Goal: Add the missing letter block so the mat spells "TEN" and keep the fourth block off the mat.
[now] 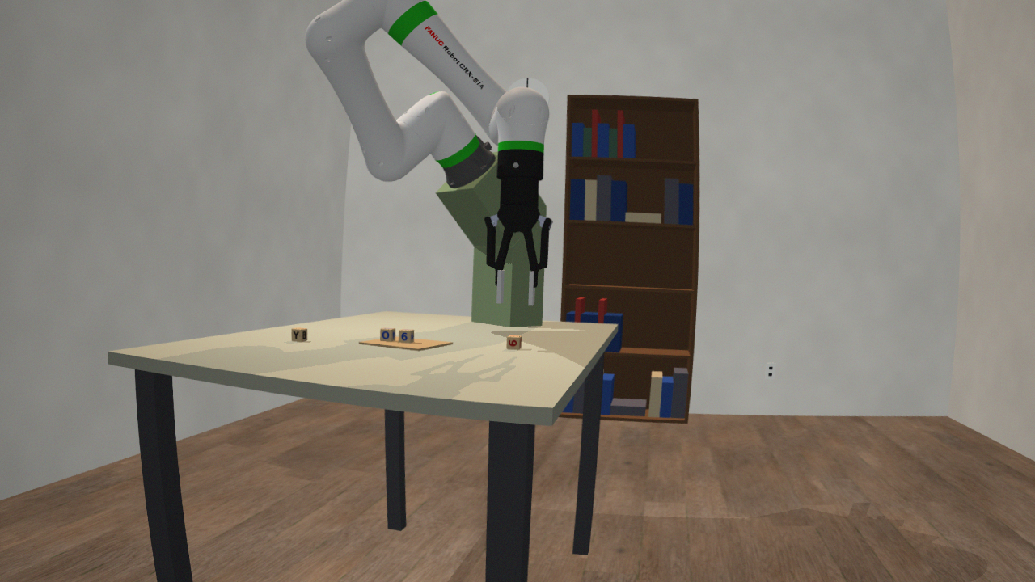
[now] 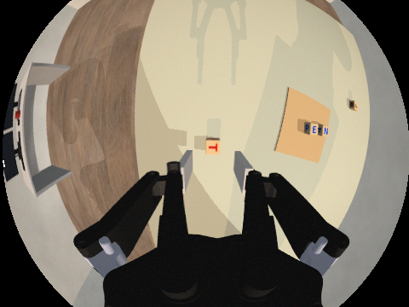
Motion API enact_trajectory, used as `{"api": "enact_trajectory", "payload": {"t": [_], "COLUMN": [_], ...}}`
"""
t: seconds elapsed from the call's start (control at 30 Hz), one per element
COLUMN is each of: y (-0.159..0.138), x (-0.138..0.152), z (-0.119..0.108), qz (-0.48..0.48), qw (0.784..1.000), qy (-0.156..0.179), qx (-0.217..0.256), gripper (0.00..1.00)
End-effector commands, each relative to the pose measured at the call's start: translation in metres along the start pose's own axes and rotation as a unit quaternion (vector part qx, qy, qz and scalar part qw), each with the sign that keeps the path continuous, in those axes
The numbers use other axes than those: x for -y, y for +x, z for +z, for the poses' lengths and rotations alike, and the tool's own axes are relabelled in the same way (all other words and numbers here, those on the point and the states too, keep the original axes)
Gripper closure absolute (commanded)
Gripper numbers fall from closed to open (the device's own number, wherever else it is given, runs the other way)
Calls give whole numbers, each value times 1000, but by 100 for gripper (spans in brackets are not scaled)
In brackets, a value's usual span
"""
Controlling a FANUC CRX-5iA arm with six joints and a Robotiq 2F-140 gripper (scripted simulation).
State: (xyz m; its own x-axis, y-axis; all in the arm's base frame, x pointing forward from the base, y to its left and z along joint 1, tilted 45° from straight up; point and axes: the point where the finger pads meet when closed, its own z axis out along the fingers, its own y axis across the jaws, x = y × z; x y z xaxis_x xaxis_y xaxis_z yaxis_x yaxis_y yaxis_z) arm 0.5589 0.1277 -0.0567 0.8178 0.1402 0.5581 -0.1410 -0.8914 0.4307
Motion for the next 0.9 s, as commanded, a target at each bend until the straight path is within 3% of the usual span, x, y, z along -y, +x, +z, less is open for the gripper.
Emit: {"api": "enact_trajectory", "payload": {"t": [0.0, 0.87], "y": [0, 1], "x": [0, 0], "z": [0, 15], "qz": [0, 1], "qw": [1000, 1000], "qy": [0, -1], "qx": [0, -3], "gripper": [63, 63]}}
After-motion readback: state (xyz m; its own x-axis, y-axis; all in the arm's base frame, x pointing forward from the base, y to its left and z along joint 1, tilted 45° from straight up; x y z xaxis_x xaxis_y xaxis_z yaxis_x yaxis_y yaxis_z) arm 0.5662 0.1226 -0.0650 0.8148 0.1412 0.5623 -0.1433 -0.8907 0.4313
